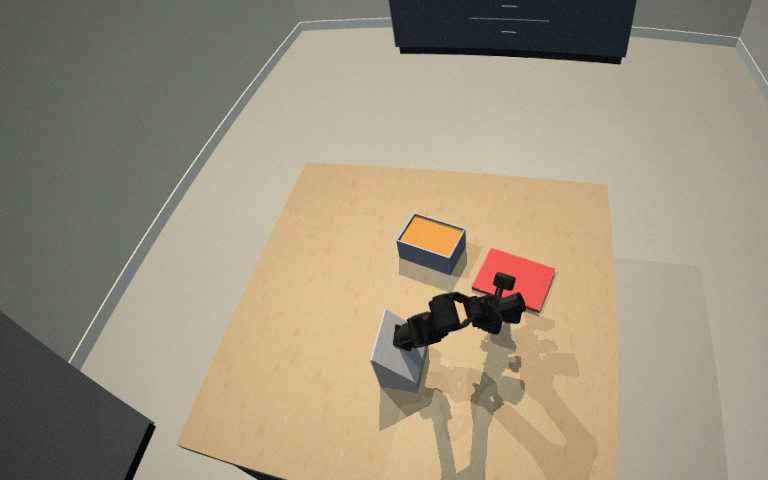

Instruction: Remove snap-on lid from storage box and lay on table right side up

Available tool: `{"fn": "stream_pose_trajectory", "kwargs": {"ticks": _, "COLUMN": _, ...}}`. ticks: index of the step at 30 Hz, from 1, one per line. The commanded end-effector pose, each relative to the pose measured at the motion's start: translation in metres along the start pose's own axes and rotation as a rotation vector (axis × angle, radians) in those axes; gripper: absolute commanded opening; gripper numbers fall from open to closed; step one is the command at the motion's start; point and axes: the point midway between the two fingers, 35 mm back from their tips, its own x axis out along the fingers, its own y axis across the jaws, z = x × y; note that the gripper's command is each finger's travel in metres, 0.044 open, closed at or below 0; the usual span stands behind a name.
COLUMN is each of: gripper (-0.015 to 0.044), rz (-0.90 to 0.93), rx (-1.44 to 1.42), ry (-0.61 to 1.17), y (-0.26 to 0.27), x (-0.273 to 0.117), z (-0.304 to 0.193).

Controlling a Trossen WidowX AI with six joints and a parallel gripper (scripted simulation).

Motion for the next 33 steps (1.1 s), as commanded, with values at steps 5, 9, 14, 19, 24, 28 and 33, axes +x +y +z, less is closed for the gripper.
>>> {"fn": "stream_pose_trajectory", "kwargs": {"ticks": 5, "gripper": 0.044, "rz": 0.001, "rx": -0.004, "ry": 0.004, "y": -0.012, "x": -0.014, "z": -0.002}}
{"fn": "stream_pose_trajectory", "kwargs": {"ticks": 9, "gripper": 0.044, "rz": 0.001, "rx": -0.004, "ry": 0.005, "y": -0.017, "x": -0.02, "z": -0.002}}
{"fn": "stream_pose_trajectory", "kwargs": {"ticks": 14, "gripper": 0.044, "rz": 0.001, "rx": -0.004, "ry": 0.004, "y": -0.01, "x": -0.022, "z": 0.0}}
{"fn": "stream_pose_trajectory", "kwargs": {"ticks": 19, "gripper": 0.044, "rz": 0.001, "rx": -0.004, "ry": 0.004, "y": -0.004, "x": -0.03, "z": 0.001}}
{"fn": "stream_pose_trajectory", "kwargs": {"ticks": 24, "gripper": 0.044, "rz": 0.001, "rx": -0.004, "ry": 0.004, "y": 0.001, "x": -0.039, "z": 0.001}}
{"fn": "stream_pose_trajectory", "kwargs": {"ticks": 28, "gripper": 0.044, "rz": 0.001, "rx": -0.004, "ry": 0.004, "y": 0.005, "x": -0.046, "z": 0.001}}
{"fn": "stream_pose_trajectory", "kwargs": {"ticks": 33, "gripper": 0.044, "rz": 0.001, "rx": -0.004, "ry": 0.004, "y": 0.01, "x": -0.055, "z": 0.001}}
